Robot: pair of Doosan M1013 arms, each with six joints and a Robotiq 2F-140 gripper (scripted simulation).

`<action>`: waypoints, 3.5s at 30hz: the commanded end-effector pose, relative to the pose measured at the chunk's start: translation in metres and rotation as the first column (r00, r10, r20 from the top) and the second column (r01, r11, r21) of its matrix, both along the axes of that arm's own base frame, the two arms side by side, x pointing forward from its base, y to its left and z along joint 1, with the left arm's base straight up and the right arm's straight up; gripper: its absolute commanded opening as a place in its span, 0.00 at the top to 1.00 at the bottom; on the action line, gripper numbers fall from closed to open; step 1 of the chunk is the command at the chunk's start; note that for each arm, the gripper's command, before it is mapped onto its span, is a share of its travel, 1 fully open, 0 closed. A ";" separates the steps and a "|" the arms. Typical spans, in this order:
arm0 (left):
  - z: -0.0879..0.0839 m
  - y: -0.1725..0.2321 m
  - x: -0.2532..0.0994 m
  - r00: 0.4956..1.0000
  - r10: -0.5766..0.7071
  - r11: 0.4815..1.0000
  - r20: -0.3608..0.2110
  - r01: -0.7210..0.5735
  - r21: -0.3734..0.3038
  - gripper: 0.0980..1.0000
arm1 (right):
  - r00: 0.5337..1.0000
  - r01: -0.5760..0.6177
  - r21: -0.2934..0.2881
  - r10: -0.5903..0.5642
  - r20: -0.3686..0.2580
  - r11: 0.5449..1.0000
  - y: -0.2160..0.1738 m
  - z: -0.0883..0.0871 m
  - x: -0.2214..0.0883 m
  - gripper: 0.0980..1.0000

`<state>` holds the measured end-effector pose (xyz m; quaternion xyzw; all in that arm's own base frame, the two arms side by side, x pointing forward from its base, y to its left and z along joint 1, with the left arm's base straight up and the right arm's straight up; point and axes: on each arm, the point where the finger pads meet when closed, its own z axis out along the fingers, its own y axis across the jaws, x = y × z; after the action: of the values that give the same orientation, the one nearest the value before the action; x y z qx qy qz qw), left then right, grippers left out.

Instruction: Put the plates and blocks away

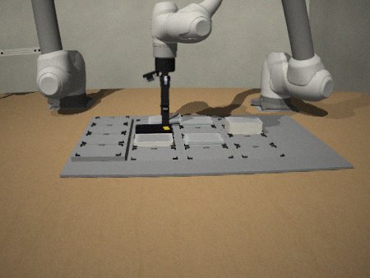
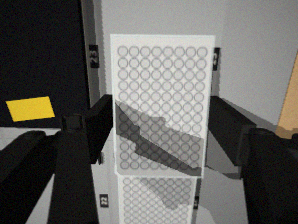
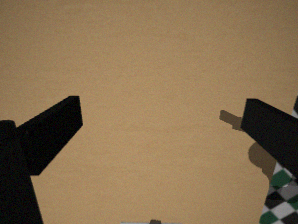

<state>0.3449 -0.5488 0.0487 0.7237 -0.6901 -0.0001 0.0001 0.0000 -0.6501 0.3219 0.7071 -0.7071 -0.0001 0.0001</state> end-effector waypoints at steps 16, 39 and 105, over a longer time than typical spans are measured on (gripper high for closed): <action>0.006 0.000 0.000 1.000 0.000 1.000 0.001 0.000 -0.001 1.00 | 1.000 0.000 -0.001 0.000 0.000 1.000 0.000 0.001 0.000 0.00; 0.021 0.000 0.000 1.000 0.000 1.000 0.001 0.000 -0.001 1.00 | 1.000 0.000 -0.001 0.000 0.000 1.000 0.000 0.001 0.000 0.00; 0.059 -0.047 0.002 1.000 -0.009 1.000 0.001 0.009 -0.001 1.00 | 1.000 0.000 -0.001 0.000 0.000 1.000 0.000 0.001 0.000 0.00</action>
<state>0.3467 -0.5954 0.1072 0.7206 -0.6933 -0.0001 0.0001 0.0000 -0.6501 0.3219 0.7071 -0.7071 -0.0001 0.0001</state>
